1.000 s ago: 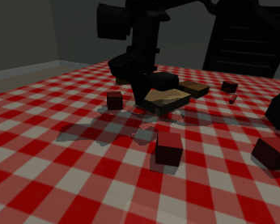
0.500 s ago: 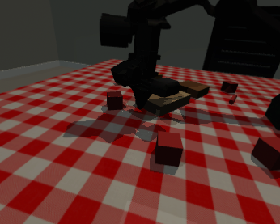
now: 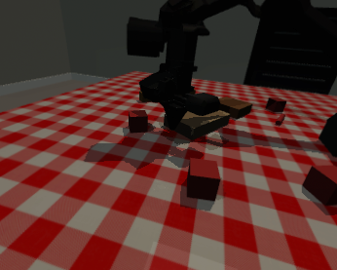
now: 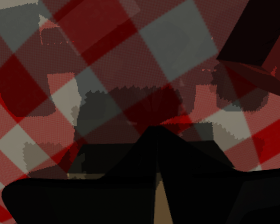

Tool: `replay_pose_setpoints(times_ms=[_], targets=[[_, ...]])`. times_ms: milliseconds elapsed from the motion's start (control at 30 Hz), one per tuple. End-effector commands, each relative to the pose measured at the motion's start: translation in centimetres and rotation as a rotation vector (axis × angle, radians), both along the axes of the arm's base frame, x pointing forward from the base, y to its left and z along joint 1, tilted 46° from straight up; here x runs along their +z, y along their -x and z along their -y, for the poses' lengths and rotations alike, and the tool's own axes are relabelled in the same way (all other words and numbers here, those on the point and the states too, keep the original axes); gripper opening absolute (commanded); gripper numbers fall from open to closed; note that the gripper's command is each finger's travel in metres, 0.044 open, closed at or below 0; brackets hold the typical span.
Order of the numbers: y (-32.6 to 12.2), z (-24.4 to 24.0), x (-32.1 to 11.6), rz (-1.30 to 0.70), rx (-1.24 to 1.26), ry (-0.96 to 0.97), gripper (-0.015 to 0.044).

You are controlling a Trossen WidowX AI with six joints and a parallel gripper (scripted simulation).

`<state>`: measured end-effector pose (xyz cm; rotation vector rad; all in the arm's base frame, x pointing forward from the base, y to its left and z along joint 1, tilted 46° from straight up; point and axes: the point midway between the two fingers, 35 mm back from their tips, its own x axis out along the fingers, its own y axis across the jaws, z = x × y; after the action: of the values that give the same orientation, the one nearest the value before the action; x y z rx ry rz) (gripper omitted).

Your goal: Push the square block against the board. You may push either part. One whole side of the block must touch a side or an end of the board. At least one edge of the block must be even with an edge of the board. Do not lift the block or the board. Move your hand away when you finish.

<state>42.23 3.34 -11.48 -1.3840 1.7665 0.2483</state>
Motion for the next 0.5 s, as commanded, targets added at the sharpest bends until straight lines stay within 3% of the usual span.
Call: replay_pose_setpoints(times_ms=[0, 467], targets=[[0.49, 0.68, 0.18, -0.014, 0.000, 0.010, 0.0000], [1.18, 1.56, 1.05, -0.015, 0.000, 0.011, 0.0000]])
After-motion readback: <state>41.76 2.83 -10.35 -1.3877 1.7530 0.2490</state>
